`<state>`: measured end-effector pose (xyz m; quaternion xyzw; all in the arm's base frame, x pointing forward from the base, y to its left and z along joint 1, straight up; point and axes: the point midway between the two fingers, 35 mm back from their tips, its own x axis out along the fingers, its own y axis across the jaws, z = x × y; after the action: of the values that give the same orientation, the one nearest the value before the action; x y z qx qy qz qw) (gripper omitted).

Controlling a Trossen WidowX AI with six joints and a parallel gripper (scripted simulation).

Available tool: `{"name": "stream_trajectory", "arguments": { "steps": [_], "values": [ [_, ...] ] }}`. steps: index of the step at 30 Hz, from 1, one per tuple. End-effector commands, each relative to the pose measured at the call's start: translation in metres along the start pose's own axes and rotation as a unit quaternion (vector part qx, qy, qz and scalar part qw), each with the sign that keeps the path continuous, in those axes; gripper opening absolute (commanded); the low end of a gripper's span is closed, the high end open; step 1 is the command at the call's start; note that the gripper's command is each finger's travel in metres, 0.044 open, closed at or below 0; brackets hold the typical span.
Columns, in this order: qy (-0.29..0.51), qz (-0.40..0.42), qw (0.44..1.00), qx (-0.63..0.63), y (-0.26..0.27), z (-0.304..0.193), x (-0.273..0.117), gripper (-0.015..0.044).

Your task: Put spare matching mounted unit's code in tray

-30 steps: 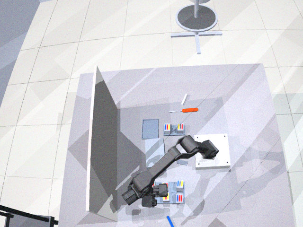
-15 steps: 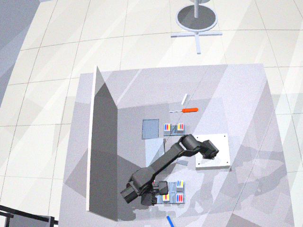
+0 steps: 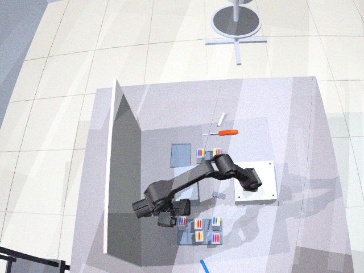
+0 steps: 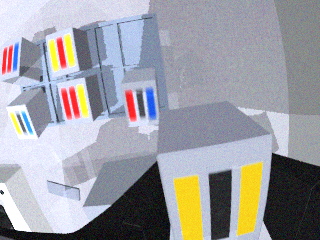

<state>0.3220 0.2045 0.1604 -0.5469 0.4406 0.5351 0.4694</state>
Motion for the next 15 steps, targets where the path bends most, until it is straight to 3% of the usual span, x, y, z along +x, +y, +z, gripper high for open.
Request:
{"name": "stream_trajectory", "arguments": {
  "steps": [1,15],
  "values": [
    [-0.002,-0.004,1.000,0.007,-0.011,-0.030,-0.002,0.0000],
    [0.003,-0.008,1.000,0.024,-0.027,-0.119,-0.004,0.0000]
  ]
}}
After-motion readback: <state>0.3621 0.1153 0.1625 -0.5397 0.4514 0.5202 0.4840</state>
